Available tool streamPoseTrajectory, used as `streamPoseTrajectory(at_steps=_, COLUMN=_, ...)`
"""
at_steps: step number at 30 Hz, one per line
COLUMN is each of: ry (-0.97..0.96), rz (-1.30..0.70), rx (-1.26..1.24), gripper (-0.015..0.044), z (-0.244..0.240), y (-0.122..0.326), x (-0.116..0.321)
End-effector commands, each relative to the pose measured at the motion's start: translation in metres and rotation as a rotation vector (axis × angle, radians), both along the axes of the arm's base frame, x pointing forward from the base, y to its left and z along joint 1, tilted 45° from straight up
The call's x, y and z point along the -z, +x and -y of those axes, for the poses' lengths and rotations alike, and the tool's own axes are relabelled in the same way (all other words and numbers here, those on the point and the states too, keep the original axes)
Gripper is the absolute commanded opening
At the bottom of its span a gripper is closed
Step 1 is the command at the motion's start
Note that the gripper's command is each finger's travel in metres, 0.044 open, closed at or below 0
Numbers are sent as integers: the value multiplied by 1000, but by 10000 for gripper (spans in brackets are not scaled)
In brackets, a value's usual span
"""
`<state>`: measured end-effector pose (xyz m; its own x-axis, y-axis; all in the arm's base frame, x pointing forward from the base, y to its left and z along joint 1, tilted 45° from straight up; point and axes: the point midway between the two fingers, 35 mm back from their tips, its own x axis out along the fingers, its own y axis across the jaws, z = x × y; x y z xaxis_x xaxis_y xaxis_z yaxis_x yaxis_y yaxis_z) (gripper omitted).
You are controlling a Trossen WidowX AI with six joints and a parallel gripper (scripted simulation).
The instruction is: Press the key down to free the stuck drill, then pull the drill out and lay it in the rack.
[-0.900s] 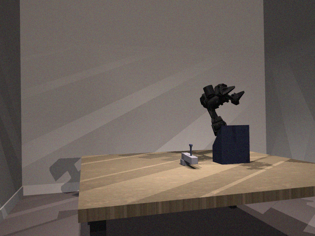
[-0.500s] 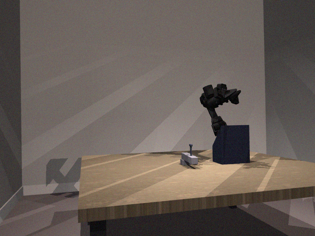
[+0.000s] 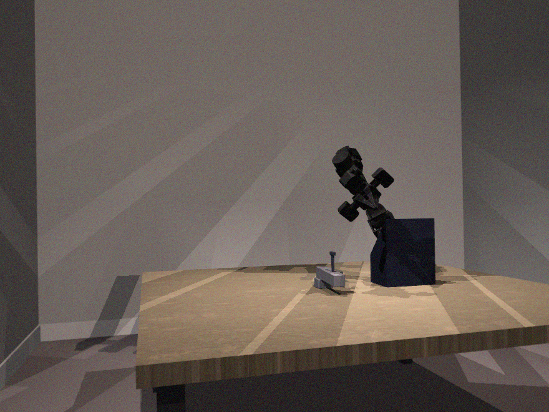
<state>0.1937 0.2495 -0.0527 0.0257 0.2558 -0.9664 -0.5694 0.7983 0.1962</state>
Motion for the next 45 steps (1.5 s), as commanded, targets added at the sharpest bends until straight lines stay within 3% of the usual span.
streamPoseTrajectory(at_steps=1, ry=-299, rz=-30, rx=274, gripper=0, z=47, y=27, x=17)
streamPoseTrajectory(at_steps=10, ry=-980, rz=129, rx=700, gripper=0, z=153, y=78, x=0)
streamPoseTrajectory(at_steps=45, ry=-992, rz=135, rx=704, gripper=0, z=166, y=78, x=8)
